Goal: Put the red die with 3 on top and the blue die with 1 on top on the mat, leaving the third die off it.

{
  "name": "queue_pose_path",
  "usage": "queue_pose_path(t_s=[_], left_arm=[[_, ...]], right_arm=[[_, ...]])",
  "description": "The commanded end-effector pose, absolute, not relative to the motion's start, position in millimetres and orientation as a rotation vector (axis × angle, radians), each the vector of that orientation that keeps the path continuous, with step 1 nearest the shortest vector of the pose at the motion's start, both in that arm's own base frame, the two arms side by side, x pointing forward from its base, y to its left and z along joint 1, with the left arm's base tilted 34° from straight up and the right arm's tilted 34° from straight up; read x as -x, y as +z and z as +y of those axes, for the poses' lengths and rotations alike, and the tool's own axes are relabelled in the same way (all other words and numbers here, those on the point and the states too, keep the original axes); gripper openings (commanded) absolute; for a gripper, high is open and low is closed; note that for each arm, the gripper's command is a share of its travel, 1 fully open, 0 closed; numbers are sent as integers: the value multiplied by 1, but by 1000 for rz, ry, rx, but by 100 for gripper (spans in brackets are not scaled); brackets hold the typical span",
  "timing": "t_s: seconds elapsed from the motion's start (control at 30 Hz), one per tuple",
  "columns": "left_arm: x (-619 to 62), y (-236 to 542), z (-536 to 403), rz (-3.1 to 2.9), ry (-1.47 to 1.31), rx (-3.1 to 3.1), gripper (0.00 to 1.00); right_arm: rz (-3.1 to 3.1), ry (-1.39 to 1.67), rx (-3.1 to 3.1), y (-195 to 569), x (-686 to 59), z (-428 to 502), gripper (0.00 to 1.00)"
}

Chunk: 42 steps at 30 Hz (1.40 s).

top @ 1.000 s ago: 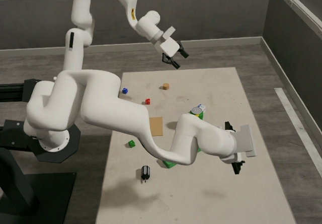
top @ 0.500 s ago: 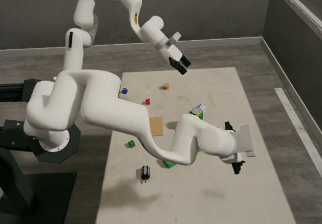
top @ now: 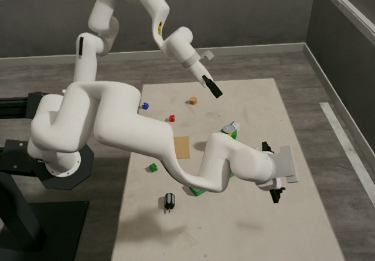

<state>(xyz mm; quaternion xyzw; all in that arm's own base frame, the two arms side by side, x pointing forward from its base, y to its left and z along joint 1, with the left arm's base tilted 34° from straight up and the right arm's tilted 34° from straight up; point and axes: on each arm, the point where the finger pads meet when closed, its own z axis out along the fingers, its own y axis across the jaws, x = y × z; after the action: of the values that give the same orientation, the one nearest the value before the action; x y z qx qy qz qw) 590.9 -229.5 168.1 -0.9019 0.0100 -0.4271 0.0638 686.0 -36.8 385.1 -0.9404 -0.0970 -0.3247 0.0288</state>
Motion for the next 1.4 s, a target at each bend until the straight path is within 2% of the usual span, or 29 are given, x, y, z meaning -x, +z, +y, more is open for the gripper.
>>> queue_pose_path(t_s=[0.0, 0.67, 1.37], left_arm=[[-591, 147, -248, -227, -1271, 2765, 100], [-555, 64, -297, -978, -1101, 2730, 100], [-457, -49, -339, -1748, -870, 2304, 100]], right_arm=[[-302, -1010, 2899, 388, -686, -36, 100], [-302, -1010, 2899, 388, -686, -36, 100], [-302, -1010, 2899, 388, -686, -36, 100]])
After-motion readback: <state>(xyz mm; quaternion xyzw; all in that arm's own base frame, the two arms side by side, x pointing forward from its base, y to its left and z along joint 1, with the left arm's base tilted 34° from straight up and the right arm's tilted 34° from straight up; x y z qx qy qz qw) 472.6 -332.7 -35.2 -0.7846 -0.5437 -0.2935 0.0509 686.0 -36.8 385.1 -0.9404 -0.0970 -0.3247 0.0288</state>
